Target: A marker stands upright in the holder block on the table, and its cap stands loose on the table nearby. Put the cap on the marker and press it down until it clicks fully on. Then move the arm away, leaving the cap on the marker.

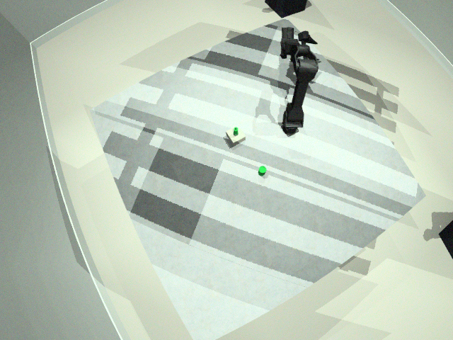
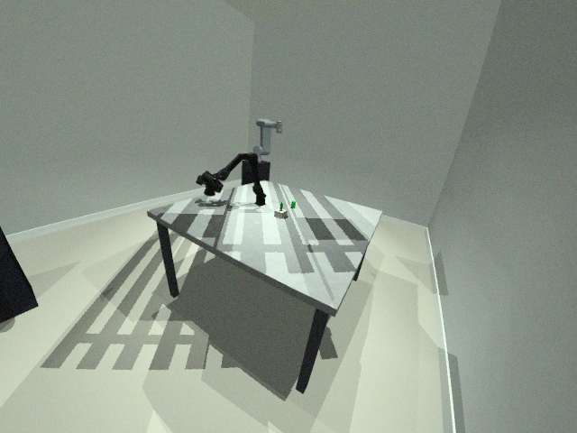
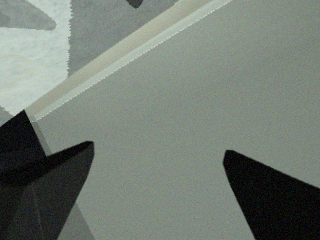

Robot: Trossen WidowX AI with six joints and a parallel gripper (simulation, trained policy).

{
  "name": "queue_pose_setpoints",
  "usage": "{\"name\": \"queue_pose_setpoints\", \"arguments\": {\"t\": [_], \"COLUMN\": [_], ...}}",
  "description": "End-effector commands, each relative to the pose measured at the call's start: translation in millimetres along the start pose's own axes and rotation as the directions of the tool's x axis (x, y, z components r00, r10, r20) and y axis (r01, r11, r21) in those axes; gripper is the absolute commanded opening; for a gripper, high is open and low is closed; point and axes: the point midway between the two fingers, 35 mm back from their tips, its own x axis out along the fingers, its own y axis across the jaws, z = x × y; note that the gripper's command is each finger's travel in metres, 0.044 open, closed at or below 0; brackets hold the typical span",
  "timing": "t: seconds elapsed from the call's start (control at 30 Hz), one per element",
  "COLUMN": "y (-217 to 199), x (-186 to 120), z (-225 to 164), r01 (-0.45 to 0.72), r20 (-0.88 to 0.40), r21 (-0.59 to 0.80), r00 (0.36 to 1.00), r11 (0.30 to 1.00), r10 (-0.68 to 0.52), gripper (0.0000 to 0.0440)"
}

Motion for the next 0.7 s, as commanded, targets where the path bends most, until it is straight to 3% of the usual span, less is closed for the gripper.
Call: {"name": "queue_pose_setpoints", "arguments": {"t": [0.0,0.23,0.67], "y": [-1.1,-8.6,-23.5], "x": [-1.7,-18.5,-53.5], "z": [1.5,14.9,33.9], "r01": [0.005,0.04,0.095], "r20": [0.009,0.089,0.231], "r21": [0.003,0.023,0.051], "r00": [1.0,0.995,0.967], "r11": [1.0,0.999,0.994], "r10": [-0.005,-0.042,-0.104], "gripper": [0.0374,0.0199,0.0217]}}
